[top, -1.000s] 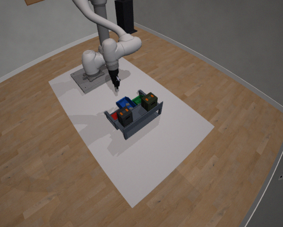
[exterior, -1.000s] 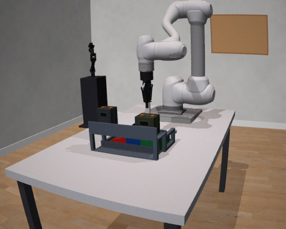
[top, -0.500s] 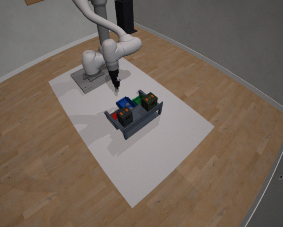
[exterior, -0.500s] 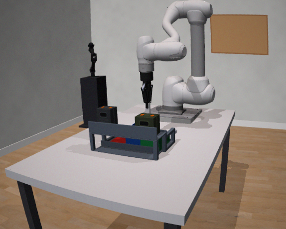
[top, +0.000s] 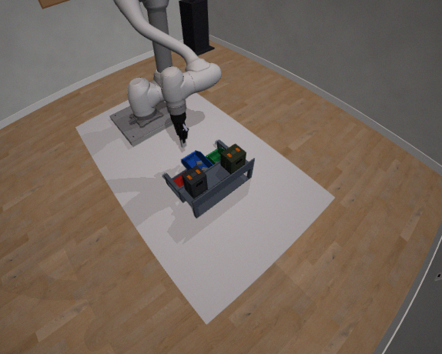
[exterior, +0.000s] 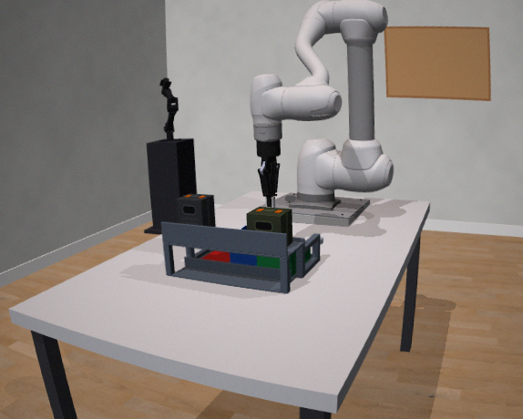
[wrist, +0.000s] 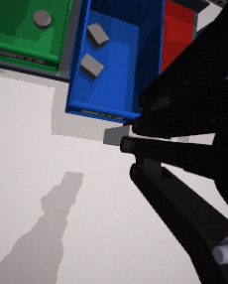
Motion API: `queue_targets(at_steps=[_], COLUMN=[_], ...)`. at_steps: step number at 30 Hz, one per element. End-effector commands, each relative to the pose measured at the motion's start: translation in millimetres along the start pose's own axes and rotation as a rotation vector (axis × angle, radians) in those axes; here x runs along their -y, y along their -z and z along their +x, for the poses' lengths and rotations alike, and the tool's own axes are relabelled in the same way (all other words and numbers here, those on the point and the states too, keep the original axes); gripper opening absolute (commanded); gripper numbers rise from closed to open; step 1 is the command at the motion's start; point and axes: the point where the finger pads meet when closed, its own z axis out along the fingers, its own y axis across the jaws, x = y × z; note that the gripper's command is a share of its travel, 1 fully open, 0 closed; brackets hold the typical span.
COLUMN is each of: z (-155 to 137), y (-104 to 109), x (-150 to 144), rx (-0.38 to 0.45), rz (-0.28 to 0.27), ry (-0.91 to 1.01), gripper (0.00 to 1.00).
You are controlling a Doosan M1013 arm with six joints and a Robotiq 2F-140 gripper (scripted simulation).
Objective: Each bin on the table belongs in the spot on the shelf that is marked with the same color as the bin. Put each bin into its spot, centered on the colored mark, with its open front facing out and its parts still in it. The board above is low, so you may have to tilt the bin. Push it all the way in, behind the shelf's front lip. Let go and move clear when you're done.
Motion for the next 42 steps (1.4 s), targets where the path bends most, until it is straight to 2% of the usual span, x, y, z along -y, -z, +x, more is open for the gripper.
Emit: queue_targets(at_steps=[1,23,42], z=[0,0,0], y=[-9,-70,-81], x=[0,0,0], rx=[0.0,0.0,0.0], rz=[0.0,0.0,0.0], ry=[0.0,0.0,0.0], gripper=[0.1,0.1,0.1])
